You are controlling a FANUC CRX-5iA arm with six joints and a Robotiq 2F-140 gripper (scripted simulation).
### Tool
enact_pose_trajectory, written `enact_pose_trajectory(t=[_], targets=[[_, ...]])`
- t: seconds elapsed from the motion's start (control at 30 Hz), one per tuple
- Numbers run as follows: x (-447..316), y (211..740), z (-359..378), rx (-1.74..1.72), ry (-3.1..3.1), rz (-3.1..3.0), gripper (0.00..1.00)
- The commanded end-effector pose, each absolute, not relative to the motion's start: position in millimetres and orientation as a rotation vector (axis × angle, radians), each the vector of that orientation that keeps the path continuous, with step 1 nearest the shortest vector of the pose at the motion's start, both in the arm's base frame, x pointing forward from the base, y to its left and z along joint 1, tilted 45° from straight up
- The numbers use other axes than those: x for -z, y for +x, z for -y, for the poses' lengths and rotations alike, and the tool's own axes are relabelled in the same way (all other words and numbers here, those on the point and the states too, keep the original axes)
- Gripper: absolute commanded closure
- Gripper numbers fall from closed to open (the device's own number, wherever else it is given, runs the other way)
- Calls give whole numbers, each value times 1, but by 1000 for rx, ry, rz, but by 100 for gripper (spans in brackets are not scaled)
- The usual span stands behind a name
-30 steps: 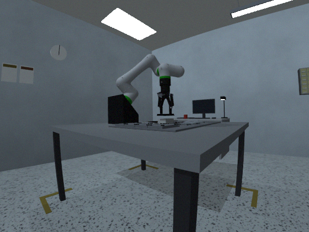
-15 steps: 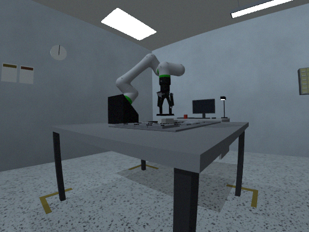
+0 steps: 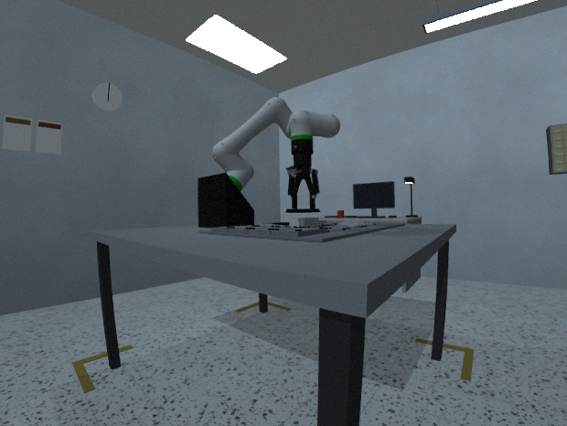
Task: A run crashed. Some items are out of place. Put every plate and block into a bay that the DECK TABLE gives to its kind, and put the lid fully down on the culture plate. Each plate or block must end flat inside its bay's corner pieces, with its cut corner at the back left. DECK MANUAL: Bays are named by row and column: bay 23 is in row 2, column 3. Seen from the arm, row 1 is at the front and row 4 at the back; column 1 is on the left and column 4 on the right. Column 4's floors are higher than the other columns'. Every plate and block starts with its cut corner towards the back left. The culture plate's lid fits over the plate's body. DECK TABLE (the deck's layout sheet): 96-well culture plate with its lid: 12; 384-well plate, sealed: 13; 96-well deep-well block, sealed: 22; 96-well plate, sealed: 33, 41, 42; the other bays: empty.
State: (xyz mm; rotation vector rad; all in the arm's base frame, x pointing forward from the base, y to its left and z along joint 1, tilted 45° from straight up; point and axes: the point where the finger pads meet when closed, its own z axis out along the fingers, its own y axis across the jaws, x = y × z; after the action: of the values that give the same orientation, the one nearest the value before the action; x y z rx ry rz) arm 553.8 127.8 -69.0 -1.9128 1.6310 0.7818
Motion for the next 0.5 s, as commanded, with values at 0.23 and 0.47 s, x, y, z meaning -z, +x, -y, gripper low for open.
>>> enact_pose_trajectory(t=[0.23,0.47], targets=[[85,572,-113,-780,-1913,-1631,90],[92,580,-106,-780,-1913,-1631,90]])
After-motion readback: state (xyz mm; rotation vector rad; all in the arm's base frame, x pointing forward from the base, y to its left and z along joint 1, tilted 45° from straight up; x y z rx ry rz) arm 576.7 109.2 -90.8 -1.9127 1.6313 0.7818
